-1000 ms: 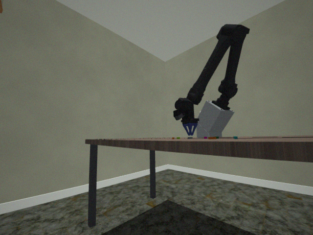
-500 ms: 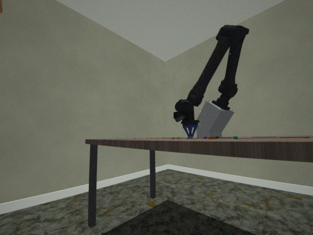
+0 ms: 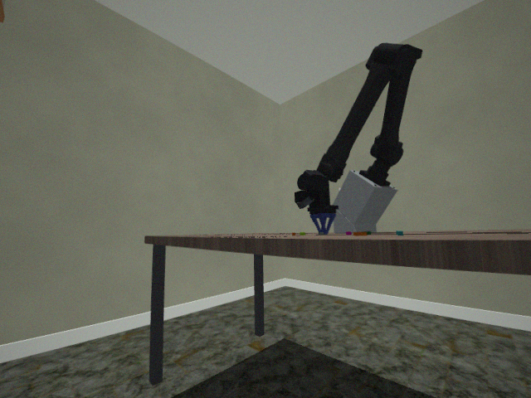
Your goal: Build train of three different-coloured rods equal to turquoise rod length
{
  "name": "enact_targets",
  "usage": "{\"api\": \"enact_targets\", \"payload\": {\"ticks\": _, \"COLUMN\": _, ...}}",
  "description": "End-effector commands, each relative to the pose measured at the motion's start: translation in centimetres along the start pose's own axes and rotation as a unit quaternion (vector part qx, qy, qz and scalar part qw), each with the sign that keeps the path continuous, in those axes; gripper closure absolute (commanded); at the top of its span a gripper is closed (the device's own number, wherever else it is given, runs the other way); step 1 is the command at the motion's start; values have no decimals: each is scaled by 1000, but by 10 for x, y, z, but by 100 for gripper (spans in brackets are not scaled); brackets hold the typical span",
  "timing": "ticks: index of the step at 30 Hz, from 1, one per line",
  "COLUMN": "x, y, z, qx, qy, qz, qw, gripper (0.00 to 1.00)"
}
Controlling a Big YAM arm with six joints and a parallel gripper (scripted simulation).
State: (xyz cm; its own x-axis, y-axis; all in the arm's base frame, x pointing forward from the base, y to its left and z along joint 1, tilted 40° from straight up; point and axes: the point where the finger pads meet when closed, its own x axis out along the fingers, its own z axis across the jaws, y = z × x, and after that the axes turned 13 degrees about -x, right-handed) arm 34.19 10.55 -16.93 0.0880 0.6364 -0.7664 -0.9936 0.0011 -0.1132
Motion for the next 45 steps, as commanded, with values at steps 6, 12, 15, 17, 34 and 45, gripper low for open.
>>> {"api": "enact_targets", "payload": {"ticks": 6, "x": 3, "y": -2, "z": 4, "qx": -1, "qy": 1, "qz": 1, "qw": 1000, "gripper": 77}}
{"api": "enact_targets", "payload": {"ticks": 12, "x": 3, "y": -2, "z": 4, "qx": -1, "qy": 1, "qz": 1, "qw": 1000, "gripper": 77}}
{"api": "enact_targets", "payload": {"ticks": 15, "x": 3, "y": -2, "z": 4, "qx": -1, "qy": 1, "qz": 1, "qw": 1000, "gripper": 77}}
{"api": "enact_targets", "payload": {"ticks": 17, "x": 3, "y": -2, "z": 4, "qx": -1, "qy": 1, "qz": 1, "qw": 1000, "gripper": 77}}
{"api": "enact_targets", "payload": {"ticks": 34, "x": 3, "y": -2, "z": 4, "qx": -1, "qy": 1, "qz": 1, "qw": 1000, "gripper": 96}}
{"api": "enact_targets", "payload": {"ticks": 45, "x": 3, "y": -2, "z": 4, "qx": -1, "qy": 1, "qz": 1, "qw": 1000, "gripper": 96}}
